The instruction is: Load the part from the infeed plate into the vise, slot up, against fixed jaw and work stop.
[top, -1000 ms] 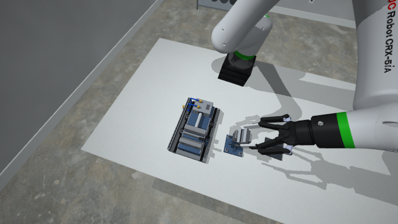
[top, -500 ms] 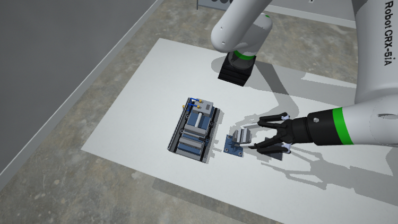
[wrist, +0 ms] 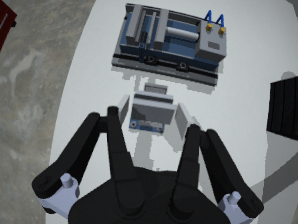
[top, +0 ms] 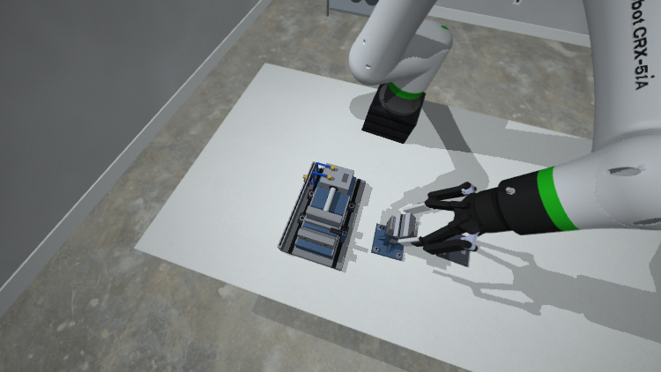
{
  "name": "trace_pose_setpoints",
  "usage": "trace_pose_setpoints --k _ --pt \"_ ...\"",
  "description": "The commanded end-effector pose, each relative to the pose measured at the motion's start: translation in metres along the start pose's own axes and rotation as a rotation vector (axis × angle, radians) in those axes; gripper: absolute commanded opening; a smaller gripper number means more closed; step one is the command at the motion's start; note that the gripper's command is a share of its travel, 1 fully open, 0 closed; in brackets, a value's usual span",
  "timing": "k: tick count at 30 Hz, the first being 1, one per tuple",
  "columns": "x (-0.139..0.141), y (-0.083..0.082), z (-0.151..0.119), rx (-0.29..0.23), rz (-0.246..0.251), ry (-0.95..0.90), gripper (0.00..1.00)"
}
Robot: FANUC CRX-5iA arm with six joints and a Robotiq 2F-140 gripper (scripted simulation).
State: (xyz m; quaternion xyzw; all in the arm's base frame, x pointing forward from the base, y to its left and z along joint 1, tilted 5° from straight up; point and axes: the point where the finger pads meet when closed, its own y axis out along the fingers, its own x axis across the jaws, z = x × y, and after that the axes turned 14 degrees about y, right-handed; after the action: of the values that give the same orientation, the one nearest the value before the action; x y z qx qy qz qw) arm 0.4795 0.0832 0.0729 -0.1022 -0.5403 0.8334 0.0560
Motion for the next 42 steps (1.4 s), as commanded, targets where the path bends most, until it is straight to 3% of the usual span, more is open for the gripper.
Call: trace_pose_setpoints --k 1,42 --pt "0.0 0.0 0.001 -0.035 -0.009 0.0 0.51" --pt "-0.003 0.003 0.011 -0.444 -0.111 0.0 0.51"
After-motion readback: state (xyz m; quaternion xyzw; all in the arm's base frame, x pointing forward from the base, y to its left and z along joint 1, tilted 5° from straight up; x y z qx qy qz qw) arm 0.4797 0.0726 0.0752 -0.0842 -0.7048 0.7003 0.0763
